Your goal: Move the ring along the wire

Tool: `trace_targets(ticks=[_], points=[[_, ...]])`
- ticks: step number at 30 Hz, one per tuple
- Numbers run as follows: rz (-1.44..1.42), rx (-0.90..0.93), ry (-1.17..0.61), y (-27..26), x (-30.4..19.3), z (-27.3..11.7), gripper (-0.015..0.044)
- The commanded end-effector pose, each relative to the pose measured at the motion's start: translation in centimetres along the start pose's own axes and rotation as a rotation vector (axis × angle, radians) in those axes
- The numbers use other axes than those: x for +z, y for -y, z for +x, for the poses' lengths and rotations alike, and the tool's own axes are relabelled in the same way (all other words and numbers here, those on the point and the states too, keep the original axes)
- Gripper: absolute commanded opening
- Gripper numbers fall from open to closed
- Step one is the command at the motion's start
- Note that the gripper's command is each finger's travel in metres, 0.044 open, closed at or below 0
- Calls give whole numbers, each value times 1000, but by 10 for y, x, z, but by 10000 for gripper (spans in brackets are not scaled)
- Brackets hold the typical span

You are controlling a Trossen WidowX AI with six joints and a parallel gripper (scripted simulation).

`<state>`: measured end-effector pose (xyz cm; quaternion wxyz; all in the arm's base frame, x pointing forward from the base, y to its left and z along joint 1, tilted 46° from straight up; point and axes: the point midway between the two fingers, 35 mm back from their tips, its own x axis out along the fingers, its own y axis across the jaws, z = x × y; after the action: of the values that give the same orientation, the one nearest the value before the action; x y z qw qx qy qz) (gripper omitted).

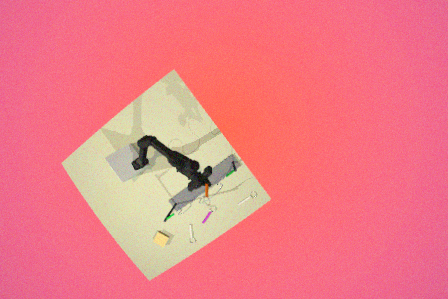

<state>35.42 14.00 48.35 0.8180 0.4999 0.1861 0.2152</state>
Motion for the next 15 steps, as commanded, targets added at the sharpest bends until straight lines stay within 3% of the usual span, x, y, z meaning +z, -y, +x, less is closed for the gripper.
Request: trace_targets(ticks=[1,15], points=[[48,25,6,-2,0,-1,-150],[206,97,27,-8,0,0,-150]])
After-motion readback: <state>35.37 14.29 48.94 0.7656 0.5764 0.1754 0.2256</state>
